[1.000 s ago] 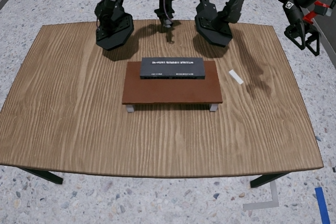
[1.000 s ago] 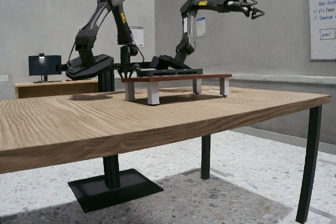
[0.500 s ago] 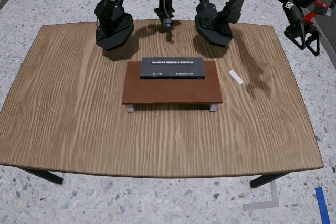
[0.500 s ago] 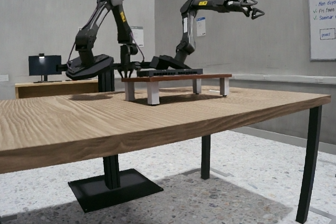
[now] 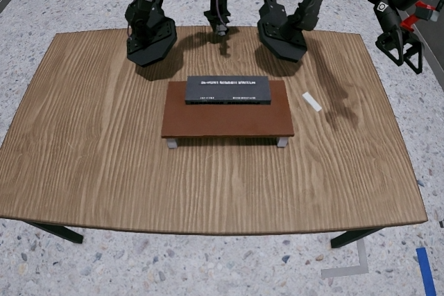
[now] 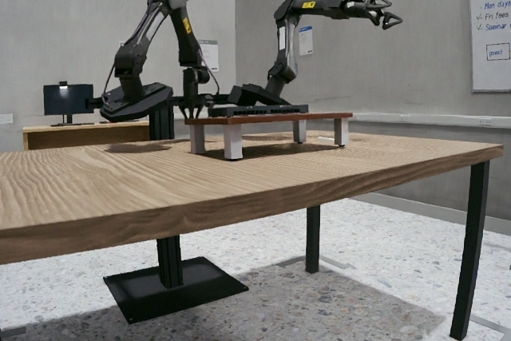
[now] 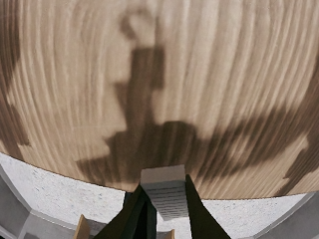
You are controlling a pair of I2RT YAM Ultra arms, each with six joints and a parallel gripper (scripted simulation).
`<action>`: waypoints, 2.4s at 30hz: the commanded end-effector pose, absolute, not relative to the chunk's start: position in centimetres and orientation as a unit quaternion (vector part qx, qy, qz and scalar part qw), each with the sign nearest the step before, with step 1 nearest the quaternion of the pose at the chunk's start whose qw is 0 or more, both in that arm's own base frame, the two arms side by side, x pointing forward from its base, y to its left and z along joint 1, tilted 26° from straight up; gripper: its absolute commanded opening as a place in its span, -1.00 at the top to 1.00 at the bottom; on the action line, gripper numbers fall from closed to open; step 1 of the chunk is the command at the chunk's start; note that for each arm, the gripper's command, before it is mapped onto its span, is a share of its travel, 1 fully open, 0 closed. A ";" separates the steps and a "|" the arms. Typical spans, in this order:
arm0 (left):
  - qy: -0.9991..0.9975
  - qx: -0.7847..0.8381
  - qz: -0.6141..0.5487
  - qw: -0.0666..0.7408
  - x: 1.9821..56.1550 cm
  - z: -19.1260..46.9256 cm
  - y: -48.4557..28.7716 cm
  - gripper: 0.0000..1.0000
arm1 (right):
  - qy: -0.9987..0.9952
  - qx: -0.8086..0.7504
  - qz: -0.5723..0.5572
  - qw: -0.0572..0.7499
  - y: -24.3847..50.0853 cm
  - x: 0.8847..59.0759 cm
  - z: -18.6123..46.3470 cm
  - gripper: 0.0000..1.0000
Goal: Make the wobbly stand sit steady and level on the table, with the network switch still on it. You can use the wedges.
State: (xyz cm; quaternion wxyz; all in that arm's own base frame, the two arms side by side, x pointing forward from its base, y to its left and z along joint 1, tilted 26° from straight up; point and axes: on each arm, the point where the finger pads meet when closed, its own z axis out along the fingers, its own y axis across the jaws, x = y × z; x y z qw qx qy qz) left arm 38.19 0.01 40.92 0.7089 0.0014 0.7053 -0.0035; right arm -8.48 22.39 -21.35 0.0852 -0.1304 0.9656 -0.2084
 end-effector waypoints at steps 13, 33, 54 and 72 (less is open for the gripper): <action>0.701 0.010 -0.007 0.713 37.5 41.5 -0.6 -1.00 | 0.973 -0.062 -0.198 0.101 23.7 -4.4 -17.9 1.00; 0.701 0.010 -0.007 0.713 37.5 41.5 -0.6 -1.00 | 0.957 0.225 -0.144 0.116 21.3 10.8 -7.3 1.00; 0.701 0.010 -0.007 0.713 37.5 41.5 -0.6 -1.00 | 0.853 0.491 -0.088 0.153 10.5 19.3 -0.3 1.00; 0.701 0.010 -0.007 0.713 37.5 41.5 -0.6 -1.00 | 0.660 0.713 -0.075 0.225 -3.6 18.2 3.9 1.00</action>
